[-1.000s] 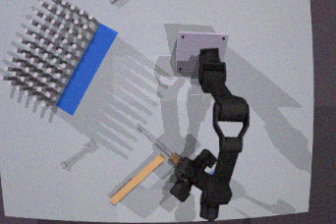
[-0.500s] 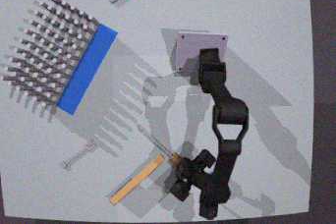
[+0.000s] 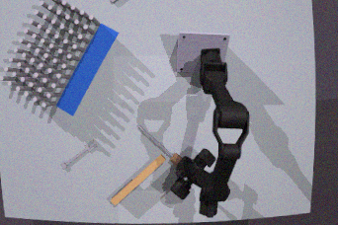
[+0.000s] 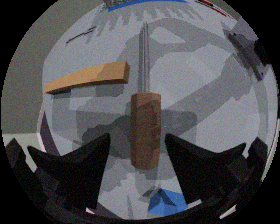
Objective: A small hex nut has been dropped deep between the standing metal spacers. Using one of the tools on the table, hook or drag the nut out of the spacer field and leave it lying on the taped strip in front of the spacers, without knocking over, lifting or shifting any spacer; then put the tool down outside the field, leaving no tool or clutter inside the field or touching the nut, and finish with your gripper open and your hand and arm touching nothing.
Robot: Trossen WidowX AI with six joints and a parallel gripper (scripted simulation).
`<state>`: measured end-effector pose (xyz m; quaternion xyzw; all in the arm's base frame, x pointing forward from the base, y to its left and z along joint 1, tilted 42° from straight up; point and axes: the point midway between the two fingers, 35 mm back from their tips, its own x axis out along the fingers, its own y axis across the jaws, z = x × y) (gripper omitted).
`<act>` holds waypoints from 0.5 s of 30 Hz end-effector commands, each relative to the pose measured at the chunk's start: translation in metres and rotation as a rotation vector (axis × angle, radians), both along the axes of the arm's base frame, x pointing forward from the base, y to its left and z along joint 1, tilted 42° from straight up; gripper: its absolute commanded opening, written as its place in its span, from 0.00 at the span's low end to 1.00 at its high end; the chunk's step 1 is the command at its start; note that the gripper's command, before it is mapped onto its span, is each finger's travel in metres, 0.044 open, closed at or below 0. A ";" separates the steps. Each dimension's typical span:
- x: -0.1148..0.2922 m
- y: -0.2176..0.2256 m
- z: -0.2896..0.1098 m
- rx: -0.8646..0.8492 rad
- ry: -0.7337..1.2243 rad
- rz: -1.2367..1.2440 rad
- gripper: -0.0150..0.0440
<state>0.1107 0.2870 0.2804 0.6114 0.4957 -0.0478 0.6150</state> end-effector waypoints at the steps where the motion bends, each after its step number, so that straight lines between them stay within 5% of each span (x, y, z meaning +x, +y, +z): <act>1: 0.001 0.004 -0.009 -0.008 0.004 -0.006 0.73; 15: 0.003 0.017 -0.025 -0.009 0.004 -0.006 0.73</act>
